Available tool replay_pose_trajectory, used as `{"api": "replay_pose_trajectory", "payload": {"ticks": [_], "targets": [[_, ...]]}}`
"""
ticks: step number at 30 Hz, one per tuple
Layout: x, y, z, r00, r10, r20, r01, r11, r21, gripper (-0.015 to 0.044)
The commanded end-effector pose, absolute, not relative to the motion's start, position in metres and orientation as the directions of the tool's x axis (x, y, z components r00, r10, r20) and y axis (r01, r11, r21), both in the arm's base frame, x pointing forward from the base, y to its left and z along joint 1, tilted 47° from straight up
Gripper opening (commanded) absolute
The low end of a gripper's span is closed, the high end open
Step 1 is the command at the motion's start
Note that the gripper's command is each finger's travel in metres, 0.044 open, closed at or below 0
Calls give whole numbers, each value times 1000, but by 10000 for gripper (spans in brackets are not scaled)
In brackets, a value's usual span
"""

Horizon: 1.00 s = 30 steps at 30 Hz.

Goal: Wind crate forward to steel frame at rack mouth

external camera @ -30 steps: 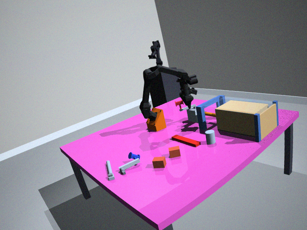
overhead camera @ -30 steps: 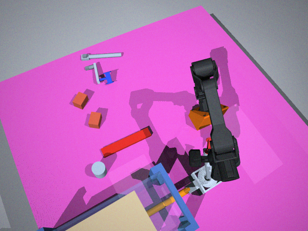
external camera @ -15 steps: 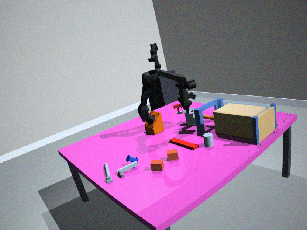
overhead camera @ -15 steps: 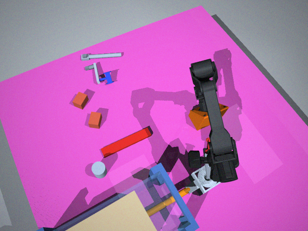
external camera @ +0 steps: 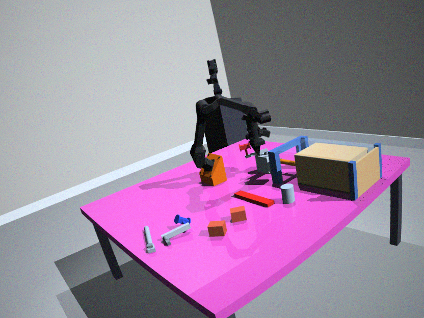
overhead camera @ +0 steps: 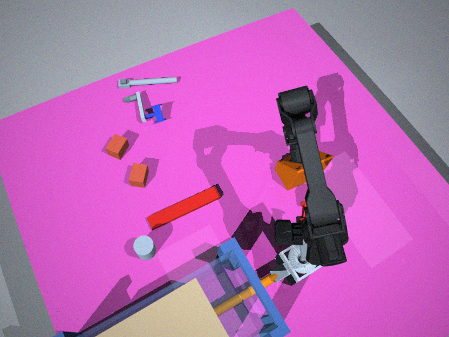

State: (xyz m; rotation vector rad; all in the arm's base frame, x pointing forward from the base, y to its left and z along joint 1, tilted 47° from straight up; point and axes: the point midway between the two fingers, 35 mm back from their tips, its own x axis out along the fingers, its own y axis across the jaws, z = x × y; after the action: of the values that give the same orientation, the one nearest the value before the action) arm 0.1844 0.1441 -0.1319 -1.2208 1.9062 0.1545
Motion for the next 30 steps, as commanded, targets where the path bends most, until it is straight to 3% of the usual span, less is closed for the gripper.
{"api": "replay_pose_trajectory", "payload": {"ticks": [1, 6, 30], "targets": [[184, 144, -132, -170, -690, -704, -794, 518, -316, 52], [184, 144, -132, -170, -690, -704, -794, 518, -316, 0], [190, 146, -133, -242, -709, -663, -790, 540, -289, 0]]}}
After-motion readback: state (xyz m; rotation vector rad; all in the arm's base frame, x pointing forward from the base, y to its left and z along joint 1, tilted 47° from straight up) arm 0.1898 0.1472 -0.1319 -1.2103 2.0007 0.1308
